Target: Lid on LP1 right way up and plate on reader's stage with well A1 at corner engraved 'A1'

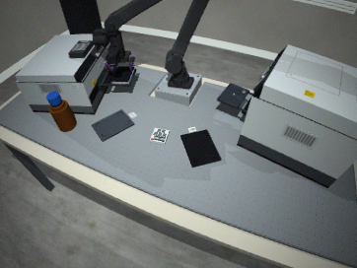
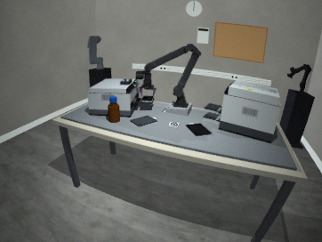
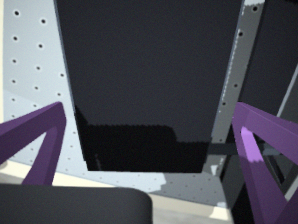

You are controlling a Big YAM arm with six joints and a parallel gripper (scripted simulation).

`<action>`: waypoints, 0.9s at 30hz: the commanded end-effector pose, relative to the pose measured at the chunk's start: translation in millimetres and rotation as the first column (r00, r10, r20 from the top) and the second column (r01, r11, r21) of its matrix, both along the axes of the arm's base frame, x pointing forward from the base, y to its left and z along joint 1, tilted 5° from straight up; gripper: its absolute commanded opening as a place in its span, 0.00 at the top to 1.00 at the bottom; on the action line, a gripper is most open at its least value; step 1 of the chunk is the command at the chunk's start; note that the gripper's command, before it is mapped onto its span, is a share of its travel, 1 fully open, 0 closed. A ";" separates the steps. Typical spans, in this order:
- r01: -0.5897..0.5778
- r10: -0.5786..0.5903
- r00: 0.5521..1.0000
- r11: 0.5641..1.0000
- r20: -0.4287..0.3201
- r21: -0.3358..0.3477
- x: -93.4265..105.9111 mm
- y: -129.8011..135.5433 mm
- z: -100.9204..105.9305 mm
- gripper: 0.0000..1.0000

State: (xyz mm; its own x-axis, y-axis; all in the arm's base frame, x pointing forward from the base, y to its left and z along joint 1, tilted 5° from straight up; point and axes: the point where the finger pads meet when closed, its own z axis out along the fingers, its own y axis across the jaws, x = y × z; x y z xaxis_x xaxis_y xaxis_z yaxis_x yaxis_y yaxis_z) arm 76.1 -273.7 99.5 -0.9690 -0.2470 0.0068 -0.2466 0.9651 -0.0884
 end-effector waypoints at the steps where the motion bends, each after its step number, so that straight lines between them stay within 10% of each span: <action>1: -0.005 0.005 1.000 1.000 0.001 0.014 0.9 7.6 -2.2 0.00; 27: 0.000 0.001 1.000 0.999 0.016 -0.051 3.5 -25.3 15.9 0.00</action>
State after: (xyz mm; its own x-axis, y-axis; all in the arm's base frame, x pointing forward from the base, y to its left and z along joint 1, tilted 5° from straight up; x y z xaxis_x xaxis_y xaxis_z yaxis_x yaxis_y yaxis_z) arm 76.2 -271.6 99.6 -0.9689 -0.2472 0.0065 -0.2468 0.9651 -0.0873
